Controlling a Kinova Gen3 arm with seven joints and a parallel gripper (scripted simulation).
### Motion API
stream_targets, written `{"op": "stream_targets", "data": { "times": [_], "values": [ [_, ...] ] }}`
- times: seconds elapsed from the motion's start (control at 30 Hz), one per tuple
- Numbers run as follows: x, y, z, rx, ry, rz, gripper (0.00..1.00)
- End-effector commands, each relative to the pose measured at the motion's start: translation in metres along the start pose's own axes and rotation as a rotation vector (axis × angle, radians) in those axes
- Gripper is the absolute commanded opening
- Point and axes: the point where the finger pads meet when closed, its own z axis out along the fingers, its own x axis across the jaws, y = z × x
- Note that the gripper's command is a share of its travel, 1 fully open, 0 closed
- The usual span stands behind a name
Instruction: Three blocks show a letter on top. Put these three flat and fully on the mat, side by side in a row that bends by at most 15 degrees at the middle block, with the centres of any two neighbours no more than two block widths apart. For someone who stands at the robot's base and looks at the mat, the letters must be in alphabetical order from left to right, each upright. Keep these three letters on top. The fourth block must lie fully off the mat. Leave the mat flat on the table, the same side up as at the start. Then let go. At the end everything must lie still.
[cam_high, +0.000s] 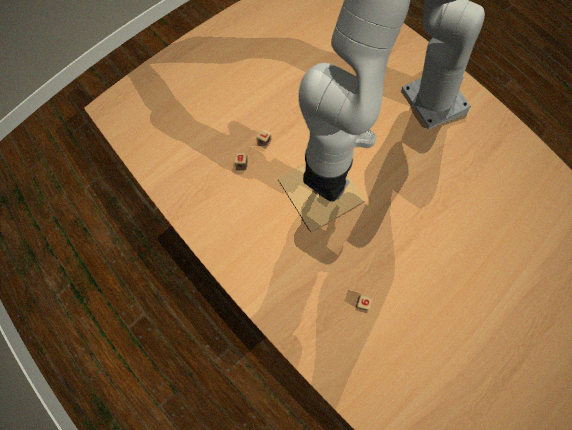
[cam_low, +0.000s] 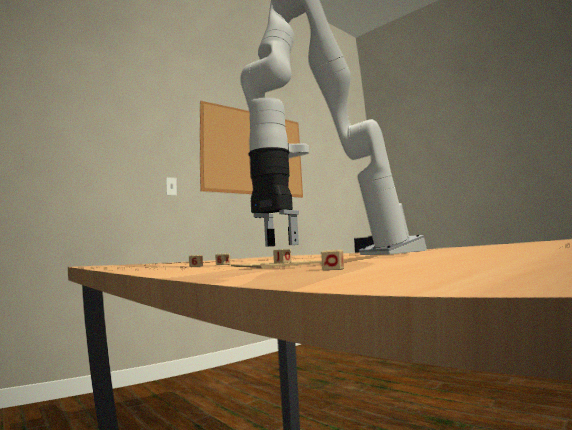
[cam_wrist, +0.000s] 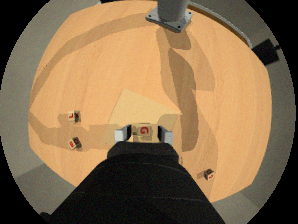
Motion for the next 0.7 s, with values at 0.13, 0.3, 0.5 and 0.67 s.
{"op": "stream_targets", "data": {
  "times": [0.13, 0.3, 0.5, 0.67],
  "values": [
    [0.000, 0.000, 0.005, -0.001, 0.000, 0.000, 1.00],
    [0.000, 0.000, 0.010, -0.001, 0.000, 0.000, 1.00],
    [0.000, 0.000, 0.021, -0.001, 0.000, 0.000, 1.00],
    [0.000, 0.000, 0.029, -0.001, 0.000, 0.000, 1.00]
  ]
}}
